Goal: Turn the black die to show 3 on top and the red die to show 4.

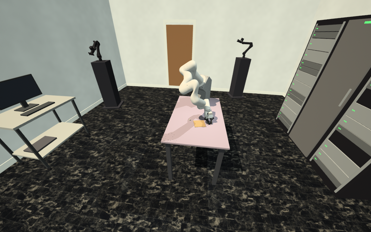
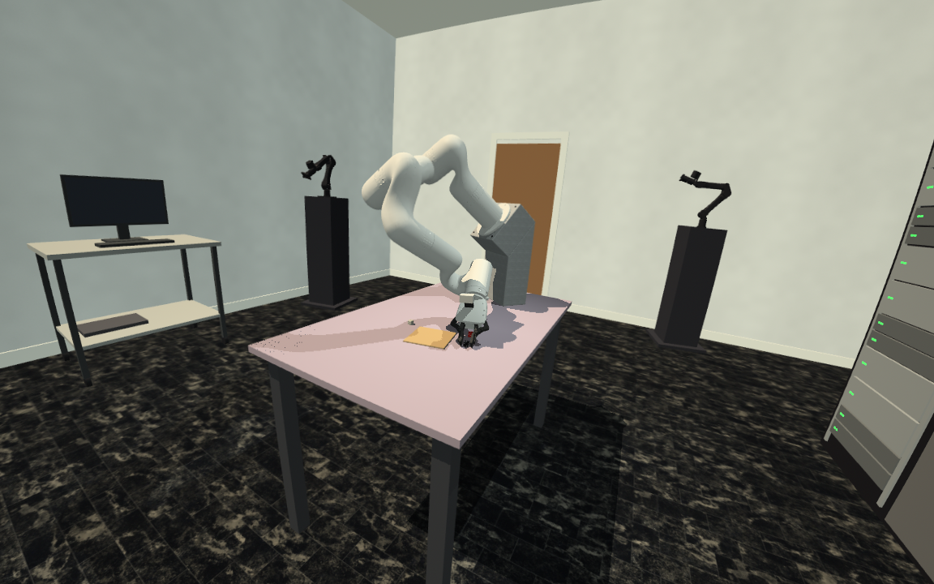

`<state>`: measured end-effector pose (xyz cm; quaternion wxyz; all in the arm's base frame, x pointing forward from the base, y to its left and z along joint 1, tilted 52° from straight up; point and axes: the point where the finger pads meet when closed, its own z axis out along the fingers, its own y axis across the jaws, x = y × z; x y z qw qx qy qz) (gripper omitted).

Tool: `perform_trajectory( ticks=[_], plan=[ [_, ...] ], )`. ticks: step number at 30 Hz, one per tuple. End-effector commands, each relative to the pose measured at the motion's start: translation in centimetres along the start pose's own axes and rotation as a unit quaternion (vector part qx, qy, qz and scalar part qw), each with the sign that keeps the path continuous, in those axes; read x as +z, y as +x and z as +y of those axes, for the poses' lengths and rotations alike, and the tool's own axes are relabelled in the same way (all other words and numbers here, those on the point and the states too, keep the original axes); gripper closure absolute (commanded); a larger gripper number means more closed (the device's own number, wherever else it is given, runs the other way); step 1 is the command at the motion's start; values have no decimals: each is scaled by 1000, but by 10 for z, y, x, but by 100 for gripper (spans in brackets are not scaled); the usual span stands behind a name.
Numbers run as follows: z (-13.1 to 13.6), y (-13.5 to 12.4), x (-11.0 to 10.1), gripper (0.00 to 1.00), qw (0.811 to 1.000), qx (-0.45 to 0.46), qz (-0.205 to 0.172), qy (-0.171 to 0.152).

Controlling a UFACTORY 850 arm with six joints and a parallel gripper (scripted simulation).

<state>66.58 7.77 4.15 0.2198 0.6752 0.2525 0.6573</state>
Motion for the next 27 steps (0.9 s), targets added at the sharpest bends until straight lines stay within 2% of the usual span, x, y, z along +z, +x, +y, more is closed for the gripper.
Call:
perform_trajectory(
  ticks=[1, 6, 17, 27],
  plan=[
    [0, 0, -1, 69, 1000, 0, 0, 0],
    [0, 0, -7, 69, 1000, 0, 0, 0],
    [0, 0, -45, 69, 1000, 0, 0, 0],
    [0, 1, -50, 69, 1000, 0, 0, 0]
  ],
)
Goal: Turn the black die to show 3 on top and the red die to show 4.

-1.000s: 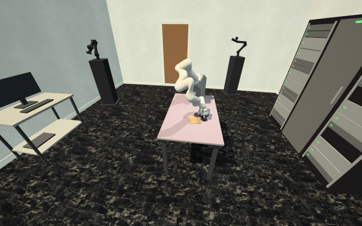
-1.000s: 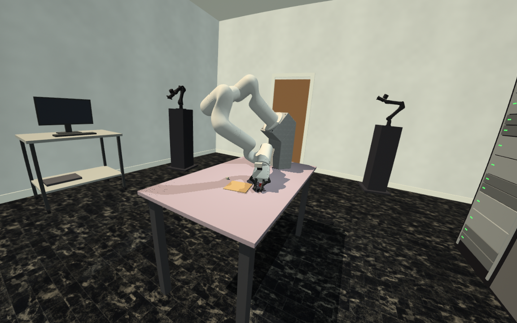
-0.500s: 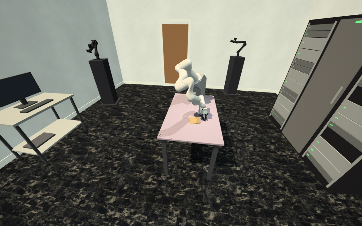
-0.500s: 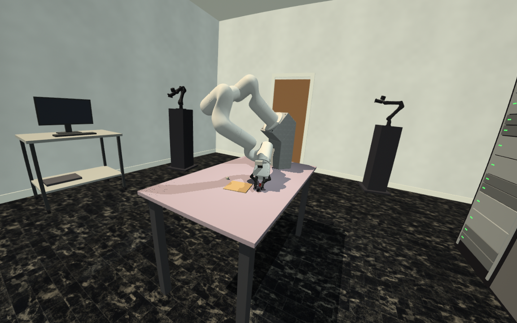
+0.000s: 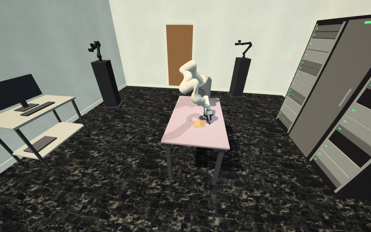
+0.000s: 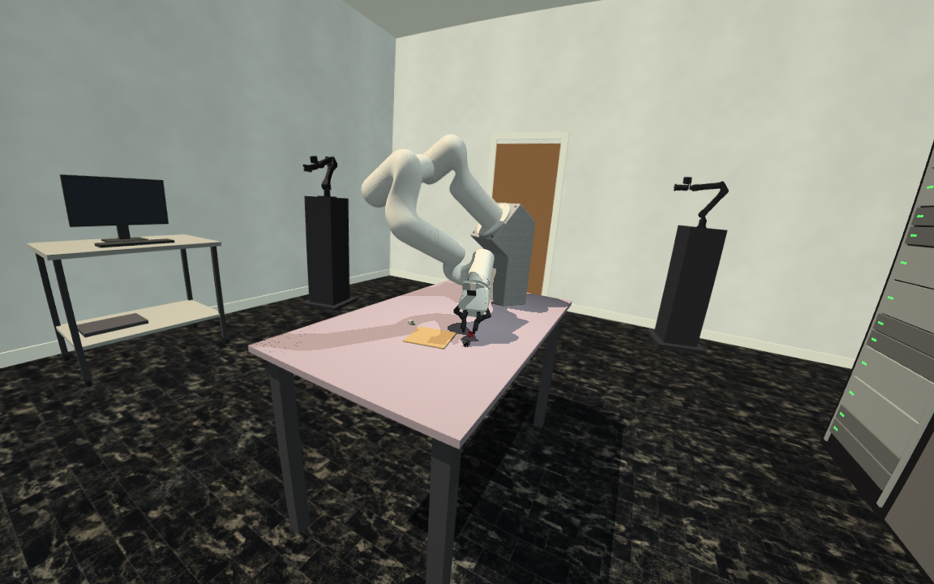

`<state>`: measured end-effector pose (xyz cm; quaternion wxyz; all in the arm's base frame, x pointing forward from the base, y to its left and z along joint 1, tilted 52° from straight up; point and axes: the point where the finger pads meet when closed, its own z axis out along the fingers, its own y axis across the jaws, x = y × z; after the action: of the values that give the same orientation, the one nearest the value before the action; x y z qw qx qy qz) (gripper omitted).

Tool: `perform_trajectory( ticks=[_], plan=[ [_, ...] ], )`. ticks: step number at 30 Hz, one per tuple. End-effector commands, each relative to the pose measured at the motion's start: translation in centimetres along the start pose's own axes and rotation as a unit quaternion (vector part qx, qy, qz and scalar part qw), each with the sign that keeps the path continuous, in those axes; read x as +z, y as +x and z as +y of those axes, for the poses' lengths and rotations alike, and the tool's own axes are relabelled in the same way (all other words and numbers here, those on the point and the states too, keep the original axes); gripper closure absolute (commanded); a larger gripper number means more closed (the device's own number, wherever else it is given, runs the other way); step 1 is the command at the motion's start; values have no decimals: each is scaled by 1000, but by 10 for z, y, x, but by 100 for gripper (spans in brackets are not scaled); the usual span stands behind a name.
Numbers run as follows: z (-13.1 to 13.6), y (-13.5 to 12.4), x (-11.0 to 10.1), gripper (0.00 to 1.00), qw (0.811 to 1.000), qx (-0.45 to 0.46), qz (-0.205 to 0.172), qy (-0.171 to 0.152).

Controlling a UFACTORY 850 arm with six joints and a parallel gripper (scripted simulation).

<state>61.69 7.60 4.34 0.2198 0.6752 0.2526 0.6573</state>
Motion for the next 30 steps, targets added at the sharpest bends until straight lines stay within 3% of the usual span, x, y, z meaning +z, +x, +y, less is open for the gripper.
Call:
perform_trajectory(
  ticks=[1, 19, 30],
  plan=[
    [0, 1, -2, 69, 1000, 0, 0, 0],
    [0, 43, -37, 69, 1000, 0, 0, 0],
    [0, 48, -39, 69, 1000, -1, -10, 0]
  ],
)
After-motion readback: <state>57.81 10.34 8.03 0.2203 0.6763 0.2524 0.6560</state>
